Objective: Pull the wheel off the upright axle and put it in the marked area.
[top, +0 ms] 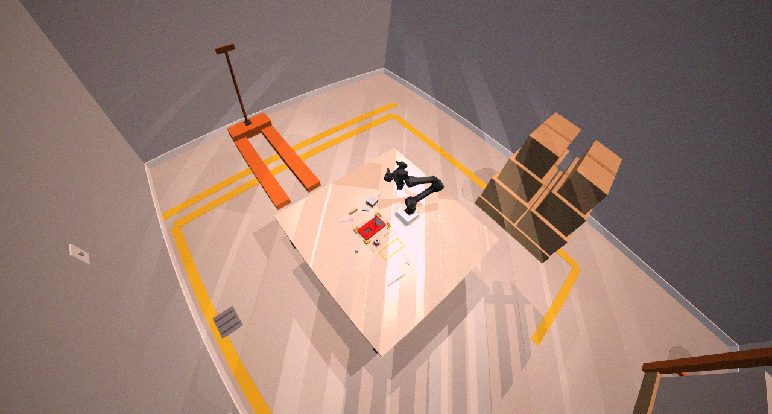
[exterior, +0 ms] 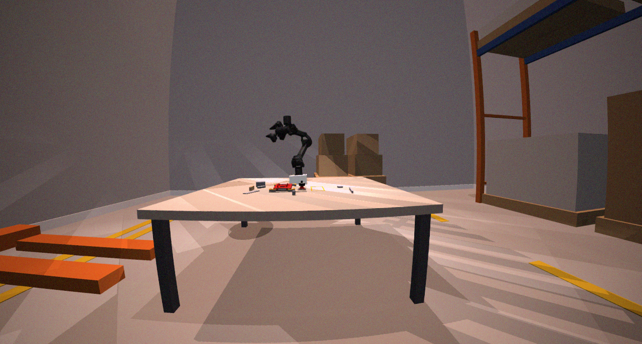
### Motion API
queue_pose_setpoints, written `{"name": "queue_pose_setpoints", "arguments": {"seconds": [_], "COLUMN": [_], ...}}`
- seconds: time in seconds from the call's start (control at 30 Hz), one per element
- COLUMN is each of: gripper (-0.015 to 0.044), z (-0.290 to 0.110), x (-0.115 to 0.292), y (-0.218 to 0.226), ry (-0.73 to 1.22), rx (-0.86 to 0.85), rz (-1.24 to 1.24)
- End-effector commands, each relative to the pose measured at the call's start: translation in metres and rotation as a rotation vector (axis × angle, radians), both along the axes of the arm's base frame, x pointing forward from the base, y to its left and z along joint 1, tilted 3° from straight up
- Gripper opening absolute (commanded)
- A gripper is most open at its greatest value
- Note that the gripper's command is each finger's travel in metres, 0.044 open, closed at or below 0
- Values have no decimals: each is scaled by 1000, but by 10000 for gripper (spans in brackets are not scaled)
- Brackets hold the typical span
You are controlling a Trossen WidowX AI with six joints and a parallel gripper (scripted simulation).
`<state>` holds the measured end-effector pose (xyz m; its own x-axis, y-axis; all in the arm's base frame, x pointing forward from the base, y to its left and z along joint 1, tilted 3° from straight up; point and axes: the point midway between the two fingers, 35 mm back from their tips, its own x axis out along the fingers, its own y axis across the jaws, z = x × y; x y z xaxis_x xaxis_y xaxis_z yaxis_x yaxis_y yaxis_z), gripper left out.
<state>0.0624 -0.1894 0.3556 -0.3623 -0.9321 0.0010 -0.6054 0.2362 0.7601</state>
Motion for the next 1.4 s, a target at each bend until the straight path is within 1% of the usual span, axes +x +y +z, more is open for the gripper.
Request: {"name": "queue_pose_setpoints", "arguments": {"seconds": [0.0, 0.1, 0.43, 0.73, 1.07, 1.37], "gripper": [374, 300, 300, 300, 300, 300], "z": [0, 0, -16, -46, -102, -161], "x": [1, 13, 106, 186, 262, 304], "y": [0, -3, -7, 9, 51, 107], "ry": [2, 39, 323, 612, 956, 1247], "rx": [1, 15, 124, 245, 409, 576], "rz": [3, 48, 396, 697, 1046, 1352]}}
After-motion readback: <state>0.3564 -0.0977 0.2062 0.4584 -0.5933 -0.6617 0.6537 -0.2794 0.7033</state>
